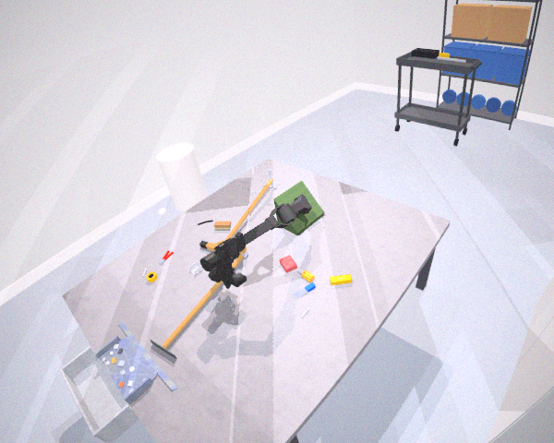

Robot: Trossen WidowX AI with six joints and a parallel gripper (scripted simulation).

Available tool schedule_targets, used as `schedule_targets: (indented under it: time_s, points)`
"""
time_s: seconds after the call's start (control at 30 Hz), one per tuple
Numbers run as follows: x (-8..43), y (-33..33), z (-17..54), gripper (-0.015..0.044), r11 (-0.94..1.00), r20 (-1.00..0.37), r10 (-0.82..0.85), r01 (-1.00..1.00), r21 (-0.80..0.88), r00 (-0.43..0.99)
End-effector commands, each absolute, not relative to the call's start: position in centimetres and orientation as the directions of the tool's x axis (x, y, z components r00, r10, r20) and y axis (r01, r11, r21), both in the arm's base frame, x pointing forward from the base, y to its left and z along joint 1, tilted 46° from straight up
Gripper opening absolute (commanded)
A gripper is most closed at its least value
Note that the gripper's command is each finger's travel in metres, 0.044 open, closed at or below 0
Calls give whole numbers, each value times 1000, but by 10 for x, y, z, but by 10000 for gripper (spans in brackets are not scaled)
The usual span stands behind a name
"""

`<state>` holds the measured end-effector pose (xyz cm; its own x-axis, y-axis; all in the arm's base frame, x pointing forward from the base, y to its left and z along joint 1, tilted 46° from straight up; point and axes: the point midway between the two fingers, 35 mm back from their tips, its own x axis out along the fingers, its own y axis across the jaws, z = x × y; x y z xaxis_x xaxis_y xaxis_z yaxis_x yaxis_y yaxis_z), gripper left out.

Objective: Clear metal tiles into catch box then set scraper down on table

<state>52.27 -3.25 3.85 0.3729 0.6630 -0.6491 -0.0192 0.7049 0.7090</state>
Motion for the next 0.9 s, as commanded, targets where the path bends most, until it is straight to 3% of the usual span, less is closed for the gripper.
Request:
schedule_targets:
  time_s: [0.0, 0.87]
  points:
    - [522, -26, 32, 0, 706, -652, 660, -13, 708, 374]
    - [527, -40, 16, 0, 707, -653, 659, -13, 707, 374]
